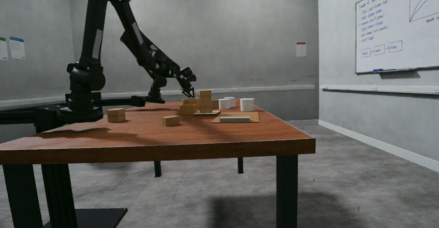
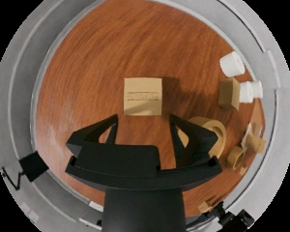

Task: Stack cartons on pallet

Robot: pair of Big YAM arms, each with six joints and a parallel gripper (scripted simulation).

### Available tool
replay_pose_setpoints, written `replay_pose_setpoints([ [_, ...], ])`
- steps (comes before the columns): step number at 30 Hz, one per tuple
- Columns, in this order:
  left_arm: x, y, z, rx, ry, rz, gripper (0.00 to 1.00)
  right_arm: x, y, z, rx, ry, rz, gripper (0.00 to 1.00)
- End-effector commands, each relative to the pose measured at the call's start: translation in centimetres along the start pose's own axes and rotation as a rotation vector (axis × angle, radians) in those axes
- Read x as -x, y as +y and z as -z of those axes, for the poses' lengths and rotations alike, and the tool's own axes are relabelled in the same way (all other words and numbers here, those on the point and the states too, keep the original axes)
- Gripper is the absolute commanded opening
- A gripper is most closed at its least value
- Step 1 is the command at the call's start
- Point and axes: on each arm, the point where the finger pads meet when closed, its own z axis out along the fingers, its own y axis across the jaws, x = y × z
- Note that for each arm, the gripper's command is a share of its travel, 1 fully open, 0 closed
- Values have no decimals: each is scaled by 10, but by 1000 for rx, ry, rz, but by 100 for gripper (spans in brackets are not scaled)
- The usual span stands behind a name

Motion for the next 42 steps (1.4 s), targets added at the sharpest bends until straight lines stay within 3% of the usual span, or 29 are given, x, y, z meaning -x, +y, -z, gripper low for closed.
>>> replay_pose_setpoints([
  [1,29,-3,-3,-4,-52,-17,83,25,-3,-5,-6,-45,2,100],
  [3,30,-3,-6,-5,-52,-18,83,25,-3,-5,-6,-45,2,100],
  [4,15,-2,-10,-3,-29,-15,83,25,-3,-5,-6,-45,2,100],
  [23,15,-2,-33,-3,-28,-9,83,25,-3,-5,-6,-45,2,100],
  [24,30,-3,-33,-4,-52,-10,83,25,-3,-5,-6,-45,2,100],
  [42,30,-1,-58,-1,-52,-2,83,25,-3,-5,-6,-45,2,100],
])
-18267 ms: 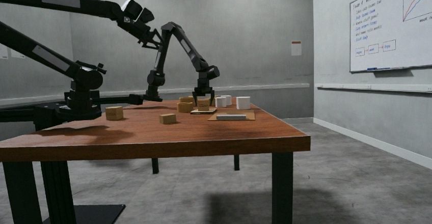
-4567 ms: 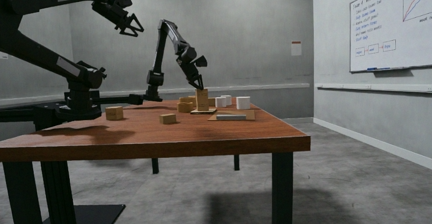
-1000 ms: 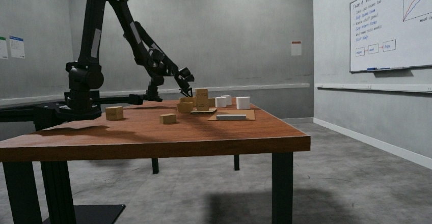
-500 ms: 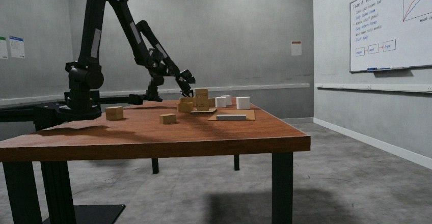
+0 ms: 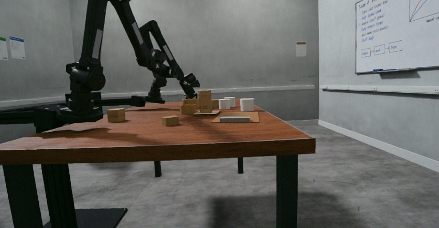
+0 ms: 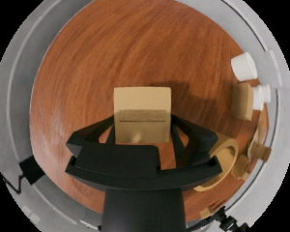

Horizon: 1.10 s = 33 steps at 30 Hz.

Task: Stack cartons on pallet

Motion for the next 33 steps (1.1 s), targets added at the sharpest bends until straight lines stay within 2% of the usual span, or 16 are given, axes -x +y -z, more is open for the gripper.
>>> replay_pose_setpoints([
  [1,31,-2,-7,-1,-58,7,83,25,-3,-5,-6,-45,2,100],
  [11,31,-2,-9,-3,-61,6,83,25,-3,-5,-6,-45,2,100],
  [12,31,-2,-9,-3,-61,6,75,25,-3,-5,-6,-45,2,100],
  [16,31,-2,-9,-3,-61,5,75,25,-3,-5,-6,-45,2,100],
  [17,19,-2,-6,-2,-49,6,70,25,-3,-5,-6,-45,2,100],
  [19,19,-2,-6,-2,-49,6,70,25,-3,-5,-6,-45,2,100],
  [20,19,-2,-6,-2,-49,6,66,25,-3,-5,-6,-45,2,100],
  [22,21,-1,-4,-1,-58,5,66,25,-3,-5,-6,-45,2,100],
  [23,20,-1,-5,-1,-55,6,62,25,-3,-5,-6,-45,2,100],
  [28,19,-1,-4,-1,-55,6,58,25,-3,-5,-6,-45,2,100],
  [29,15,0,-3,1,-46,8,53,25,-3,-5,-6,-45,2,100],
  [33,14,0,-4,1,-40,8,53,25,-3,-5,-6,-45,2,100],
])
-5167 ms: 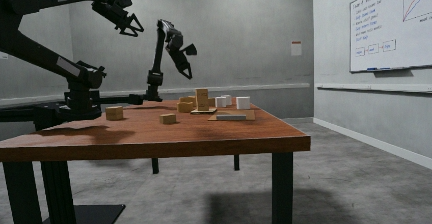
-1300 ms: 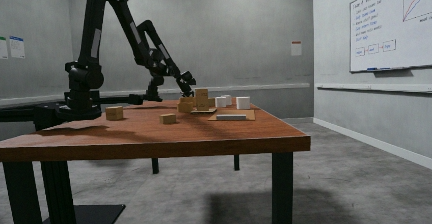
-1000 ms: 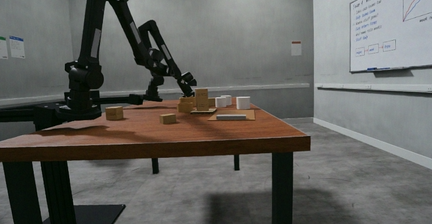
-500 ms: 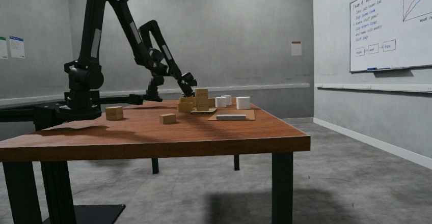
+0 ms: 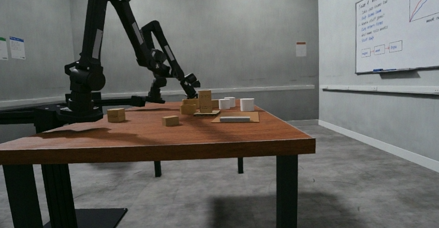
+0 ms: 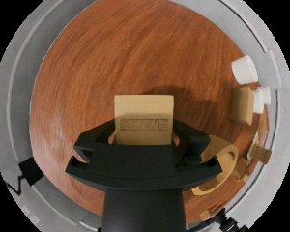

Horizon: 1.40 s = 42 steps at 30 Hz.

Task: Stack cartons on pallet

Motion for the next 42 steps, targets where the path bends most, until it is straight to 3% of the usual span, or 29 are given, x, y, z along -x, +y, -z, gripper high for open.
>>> replay_pose_setpoints([
  [1,6,0,1,0,-19,8,52,25,-3,-5,-6,-45,2,100],
  [3,3,0,3,0,-18,1,50,25,-3,-5,-6,-45,2,100],
  [4,7,0,3,0,-25,0,39,25,-3,-5,-6,-45,2,100],
  [5,6,0,2,0,-21,0,50,25,-3,-5,-6,-45,2,100],
  [6,7,0,4,0,-22,0,55,25,-3,-5,-6,-45,2,100],
  [10,21,3,16,5,-29,3,55,25,-3,-5,-6,-45,2,100],
  [14,38,3,45,5,-30,-3,55,25,-3,-5,-6,-45,2,100],
  [16,38,3,45,5,-30,-3,55,25,-3,-5,-6,-45,2,100],
  [21,64,2,100,5,-30,-3,55,25,-3,-5,-6,-45,2,100],
  [31,100,2,172,5,-31,-4,55,25,-3,-5,-6,-45,2,100],
  [42,103,0,171,0,-30,-11,55,25,-3,-5,-6,-45,2,100],
])
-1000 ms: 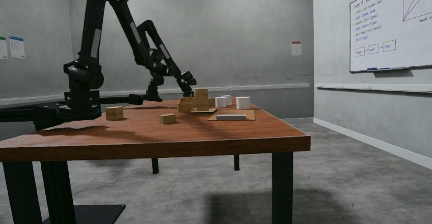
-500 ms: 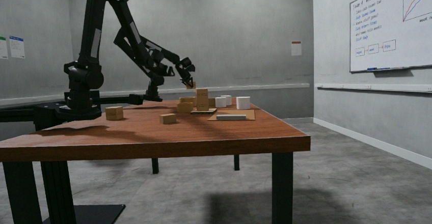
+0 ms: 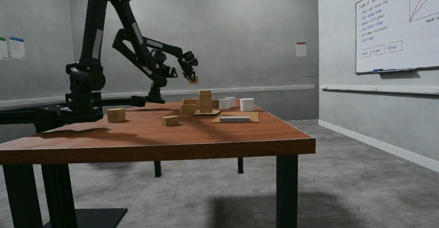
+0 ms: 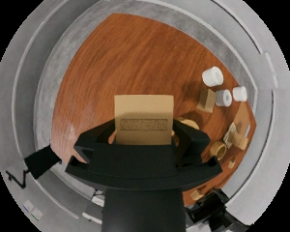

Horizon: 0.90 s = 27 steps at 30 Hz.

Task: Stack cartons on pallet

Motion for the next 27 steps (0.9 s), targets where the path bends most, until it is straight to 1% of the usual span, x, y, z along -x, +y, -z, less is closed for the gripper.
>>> replay_pose_setpoints([
  [1,31,-1,18,0,-61,-21,55,25,-3,-5,-6,-45,2,100],
  [3,36,-6,18,-11,-57,8,55,25,-3,-5,-6,-45,2,100],
  [6,37,-17,16,-26,-18,75,55,25,-3,-5,-6,-45,2,100],
  [8,37,-17,16,-26,-18,75,55,25,-3,-5,-6,-45,2,100],
  [12,49,-51,13,-44,53,174,55,25,-3,-5,-6,-45,2,100],
  [14,56,-78,11,-41,98,209,55,25,-3,-5,-6,-45,2,100],
  [16,64,-106,8,-19,136,247,55,25,-3,-5,-6,-45,2,100],
  [19,67,-156,8,-2,172,255,55,25,-3,-5,-6,-45,2,100],
  [23,57,-234,14,33,194,248,55,25,-3,-5,-6,-45,2,100],
  [25,57,-234,14,33,194,248,55,25,-3,-5,-6,-45,2,100],
  [27,44,-274,19,48,196,235,55,25,-3,-5,-6,-45,2,100],
])
